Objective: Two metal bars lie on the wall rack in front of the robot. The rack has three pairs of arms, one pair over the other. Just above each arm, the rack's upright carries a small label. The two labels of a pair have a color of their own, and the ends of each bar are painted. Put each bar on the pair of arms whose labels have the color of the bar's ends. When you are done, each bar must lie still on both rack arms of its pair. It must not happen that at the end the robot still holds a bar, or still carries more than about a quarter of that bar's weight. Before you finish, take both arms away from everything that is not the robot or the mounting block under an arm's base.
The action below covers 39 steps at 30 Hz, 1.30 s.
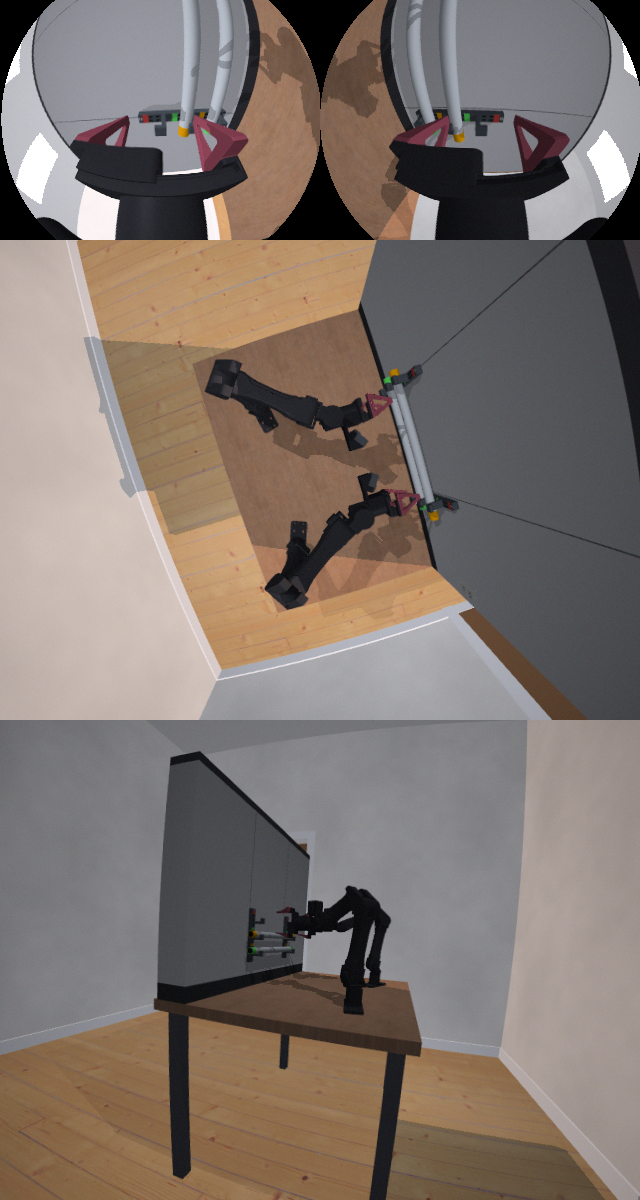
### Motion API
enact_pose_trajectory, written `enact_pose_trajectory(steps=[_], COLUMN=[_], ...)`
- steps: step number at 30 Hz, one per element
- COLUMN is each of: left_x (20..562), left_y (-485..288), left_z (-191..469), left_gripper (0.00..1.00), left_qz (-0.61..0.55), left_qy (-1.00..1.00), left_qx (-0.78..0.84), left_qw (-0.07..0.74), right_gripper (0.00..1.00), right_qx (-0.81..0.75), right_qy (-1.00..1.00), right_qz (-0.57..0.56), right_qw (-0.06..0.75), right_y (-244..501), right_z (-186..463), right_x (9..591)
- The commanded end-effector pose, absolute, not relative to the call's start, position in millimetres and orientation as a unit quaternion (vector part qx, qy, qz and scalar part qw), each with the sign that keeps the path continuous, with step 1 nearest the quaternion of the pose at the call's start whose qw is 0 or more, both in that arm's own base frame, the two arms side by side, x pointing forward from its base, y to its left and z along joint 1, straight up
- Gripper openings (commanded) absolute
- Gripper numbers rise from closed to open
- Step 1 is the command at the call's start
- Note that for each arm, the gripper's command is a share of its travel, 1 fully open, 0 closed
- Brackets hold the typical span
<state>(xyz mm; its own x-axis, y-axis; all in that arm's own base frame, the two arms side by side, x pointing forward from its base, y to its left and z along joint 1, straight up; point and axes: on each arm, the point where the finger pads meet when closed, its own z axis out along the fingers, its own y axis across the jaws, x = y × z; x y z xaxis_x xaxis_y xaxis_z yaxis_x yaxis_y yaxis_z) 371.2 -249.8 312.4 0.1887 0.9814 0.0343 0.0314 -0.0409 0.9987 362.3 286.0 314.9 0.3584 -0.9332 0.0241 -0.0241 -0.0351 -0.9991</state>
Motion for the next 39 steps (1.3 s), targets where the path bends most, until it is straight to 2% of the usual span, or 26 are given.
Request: enact_pose_trajectory(steps=[1, 21, 39], left_x=[371.0, 371.0, 370.6], left_y=[-244.7, -244.7, -247.2], left_z=[336.8, 336.8, 313.7], left_gripper=[1.0, 1.0, 0.93], left_qz=[0.451, 0.451, 0.451], left_qy=[0.451, 0.451, 0.451], left_qx=[0.544, 0.544, 0.544], left_qw=[0.544, 0.544, 0.544], right_gripper=[1.0, 1.0, 0.93], right_qx=[-0.582, -0.582, -0.582], right_qy=[0.401, 0.401, 0.401], right_qz=[-0.401, -0.401, -0.401], right_qw=[0.582, 0.582, 0.582], right_y=[281.4, 281.4, 278.9], right_z=[336.8, 336.8, 313.7], right_x=[362.1, 362.1, 363.0])
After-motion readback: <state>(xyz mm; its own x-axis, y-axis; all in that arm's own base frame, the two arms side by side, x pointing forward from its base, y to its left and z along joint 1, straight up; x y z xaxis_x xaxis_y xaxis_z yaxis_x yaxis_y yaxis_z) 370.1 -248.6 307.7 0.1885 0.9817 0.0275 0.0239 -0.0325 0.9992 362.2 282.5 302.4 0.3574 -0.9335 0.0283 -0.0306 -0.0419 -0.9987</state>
